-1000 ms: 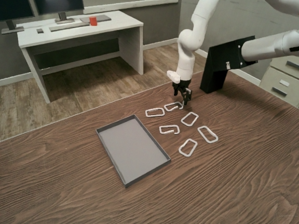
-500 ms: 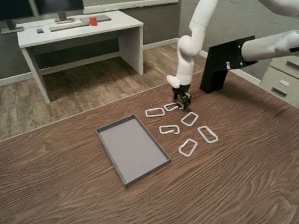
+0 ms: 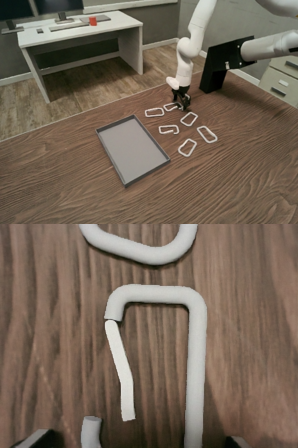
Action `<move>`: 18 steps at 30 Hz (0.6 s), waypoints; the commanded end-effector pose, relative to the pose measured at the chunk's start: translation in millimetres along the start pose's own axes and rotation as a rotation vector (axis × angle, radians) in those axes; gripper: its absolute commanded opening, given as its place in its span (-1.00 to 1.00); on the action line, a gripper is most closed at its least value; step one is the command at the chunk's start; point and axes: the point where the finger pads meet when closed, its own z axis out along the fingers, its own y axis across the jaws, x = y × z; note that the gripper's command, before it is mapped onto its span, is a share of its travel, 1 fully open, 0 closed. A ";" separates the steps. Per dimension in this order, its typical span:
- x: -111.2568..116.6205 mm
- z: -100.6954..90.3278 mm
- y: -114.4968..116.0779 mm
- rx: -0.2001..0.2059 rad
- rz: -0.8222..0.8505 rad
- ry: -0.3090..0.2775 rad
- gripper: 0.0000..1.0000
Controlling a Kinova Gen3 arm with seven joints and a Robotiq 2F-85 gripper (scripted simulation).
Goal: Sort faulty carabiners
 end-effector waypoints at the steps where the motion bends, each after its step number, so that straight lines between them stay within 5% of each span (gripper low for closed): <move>1: 0.1 0.2 0.0 0.000 0.000 0.000 1.00; 9: 0.1 0.2 0.0 0.000 0.000 0.000 1.00; 10: 0.2 0.1 0.1 0.000 0.000 0.000 -1.00; 18: 0.2 0.1 0.1 0.000 0.000 0.000 -1.00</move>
